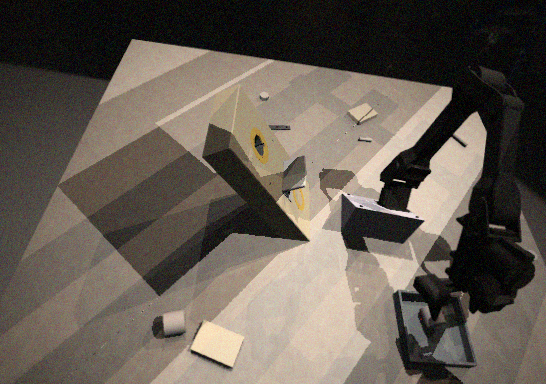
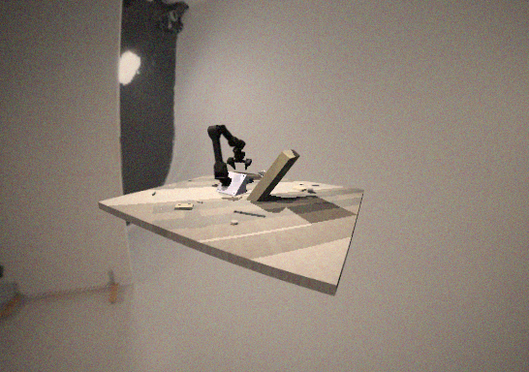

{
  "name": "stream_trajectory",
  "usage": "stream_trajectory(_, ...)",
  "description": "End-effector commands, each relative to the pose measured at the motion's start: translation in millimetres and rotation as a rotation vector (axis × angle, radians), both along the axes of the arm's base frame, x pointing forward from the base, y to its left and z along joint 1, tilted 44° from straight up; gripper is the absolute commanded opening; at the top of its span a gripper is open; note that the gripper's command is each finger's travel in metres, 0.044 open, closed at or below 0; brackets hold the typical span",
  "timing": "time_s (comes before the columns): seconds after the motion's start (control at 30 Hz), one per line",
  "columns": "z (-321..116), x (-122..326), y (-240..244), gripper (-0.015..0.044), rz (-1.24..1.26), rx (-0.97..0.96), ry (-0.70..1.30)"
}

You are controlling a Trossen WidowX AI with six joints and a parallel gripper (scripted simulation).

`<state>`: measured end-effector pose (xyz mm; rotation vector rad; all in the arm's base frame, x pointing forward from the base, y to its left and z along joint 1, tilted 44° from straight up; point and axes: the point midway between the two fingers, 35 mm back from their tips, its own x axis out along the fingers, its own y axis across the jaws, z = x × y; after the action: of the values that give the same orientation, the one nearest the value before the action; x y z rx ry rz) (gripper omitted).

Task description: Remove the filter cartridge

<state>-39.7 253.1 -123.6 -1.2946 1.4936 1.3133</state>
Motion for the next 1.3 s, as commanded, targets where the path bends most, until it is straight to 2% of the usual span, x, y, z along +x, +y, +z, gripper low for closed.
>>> stream_trajectory(0.0, 15.1, 2.9, 11.1, 0.0440, 0.005, 0.005, -0.003)
stream_trajectory(0.03, 5.9, 0.9, 8.2, 0.0440, -0.001, 0.018, 0.001)
stream_trajectory(1.27, 5.9, 0.9, 8.2, 0.0440, -0.001, 0.018, 0.001)
